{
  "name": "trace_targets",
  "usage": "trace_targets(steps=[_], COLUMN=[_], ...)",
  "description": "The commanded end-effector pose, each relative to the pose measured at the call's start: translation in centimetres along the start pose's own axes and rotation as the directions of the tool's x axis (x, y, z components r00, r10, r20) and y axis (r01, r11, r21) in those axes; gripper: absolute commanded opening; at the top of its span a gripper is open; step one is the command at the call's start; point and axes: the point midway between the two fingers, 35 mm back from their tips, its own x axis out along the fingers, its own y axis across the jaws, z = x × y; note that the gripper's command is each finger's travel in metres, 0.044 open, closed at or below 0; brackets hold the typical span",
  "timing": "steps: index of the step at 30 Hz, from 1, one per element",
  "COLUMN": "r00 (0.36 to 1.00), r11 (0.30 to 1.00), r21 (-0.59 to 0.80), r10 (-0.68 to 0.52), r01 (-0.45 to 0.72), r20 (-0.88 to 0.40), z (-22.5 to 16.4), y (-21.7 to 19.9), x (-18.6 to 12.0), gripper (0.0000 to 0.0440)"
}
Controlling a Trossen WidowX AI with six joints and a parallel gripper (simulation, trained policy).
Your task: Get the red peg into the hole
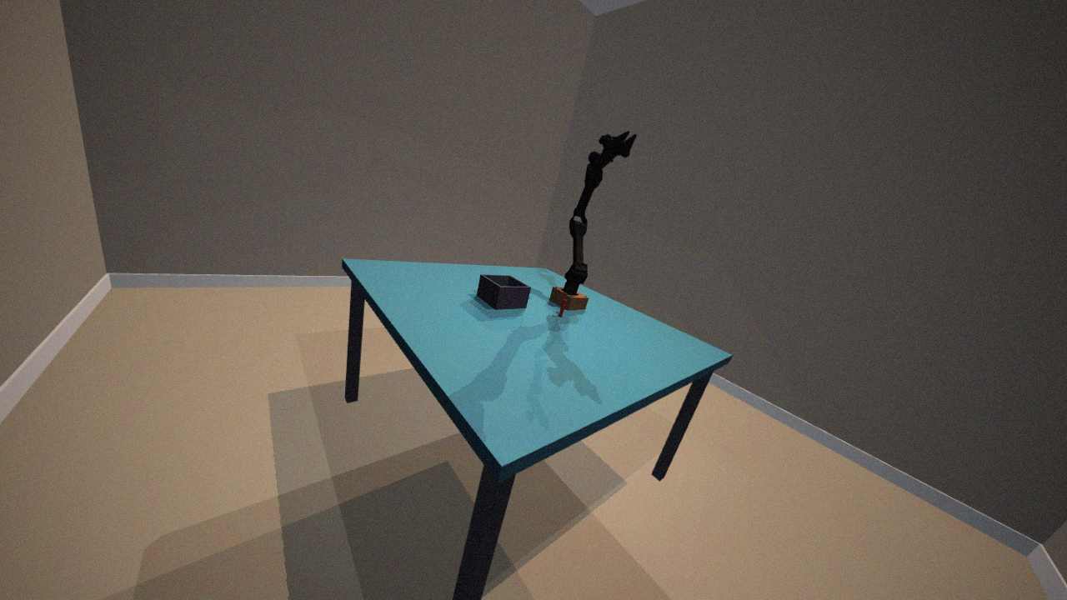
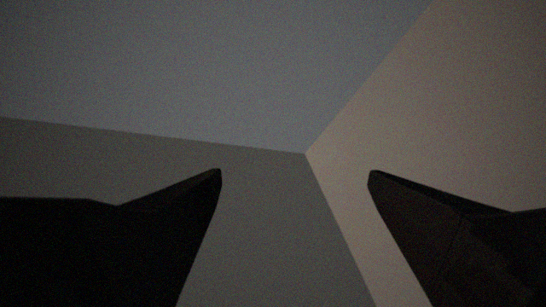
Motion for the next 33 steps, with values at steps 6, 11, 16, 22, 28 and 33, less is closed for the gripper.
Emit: trace_targets(steps=[6, 11, 16, 22, 28, 33], r00=[0.981, 0.932, 0.854, 0.728, 0.569, 0.419], r11=[0.986, 0.947, 0.883, 0.775, 0.637, 0.500], r21=[-0.009, 0.015, 0.051, 0.082, 0.139, 0.190], r10=[-0.165, -0.319, -0.465, -0.619, -0.751, -0.839], r01=[0.167, 0.321, 0.467, 0.626, 0.759, 0.845], r20=[0.105, 0.174, 0.232, 0.296, 0.334, 0.346], z=[1.7, 2.9, 4.1, 5.3, 6.1, 6.3], y=[-7.1, -13.5, -19.7, -26.7, -33.1, -37.9], x=[1.0, 0.7, -0.4, -3.1, -6.9, -10.7], gripper=[0.0440, 0.0440, 0.0440, 0.0440, 0.0440, 0.0440])
